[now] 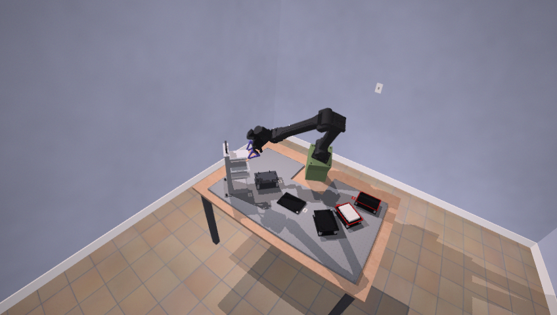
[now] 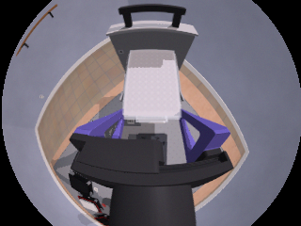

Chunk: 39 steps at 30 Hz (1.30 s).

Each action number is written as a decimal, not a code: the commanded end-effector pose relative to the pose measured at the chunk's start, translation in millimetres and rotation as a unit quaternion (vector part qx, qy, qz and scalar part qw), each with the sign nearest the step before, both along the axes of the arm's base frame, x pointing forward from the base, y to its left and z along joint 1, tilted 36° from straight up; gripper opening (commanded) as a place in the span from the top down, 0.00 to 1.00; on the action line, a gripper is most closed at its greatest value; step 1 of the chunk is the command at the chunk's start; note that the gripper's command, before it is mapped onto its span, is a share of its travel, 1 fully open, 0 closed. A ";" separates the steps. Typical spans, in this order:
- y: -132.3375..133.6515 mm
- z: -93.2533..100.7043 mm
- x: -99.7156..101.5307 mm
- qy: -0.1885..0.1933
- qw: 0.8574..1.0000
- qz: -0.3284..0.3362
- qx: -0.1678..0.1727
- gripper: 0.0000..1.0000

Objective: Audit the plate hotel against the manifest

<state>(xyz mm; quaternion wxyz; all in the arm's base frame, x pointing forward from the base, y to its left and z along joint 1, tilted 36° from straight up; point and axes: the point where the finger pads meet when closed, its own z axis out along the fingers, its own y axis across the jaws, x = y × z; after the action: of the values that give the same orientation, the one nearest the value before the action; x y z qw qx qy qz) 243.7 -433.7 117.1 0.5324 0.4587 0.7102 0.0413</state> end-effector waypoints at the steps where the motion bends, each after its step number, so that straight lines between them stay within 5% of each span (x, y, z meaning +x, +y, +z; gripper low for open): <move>1: -7.7 15.0 -8.5 -0.005 1.000 -0.008 -0.020 0.14; 39: 29.2 4.4 -35.0 -0.004 1.000 -0.008 -0.023 0.14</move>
<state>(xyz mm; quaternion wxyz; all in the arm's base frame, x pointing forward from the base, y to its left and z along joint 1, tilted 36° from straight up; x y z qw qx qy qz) 218.7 -398.9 107.5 0.5313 0.4587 0.7110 0.0421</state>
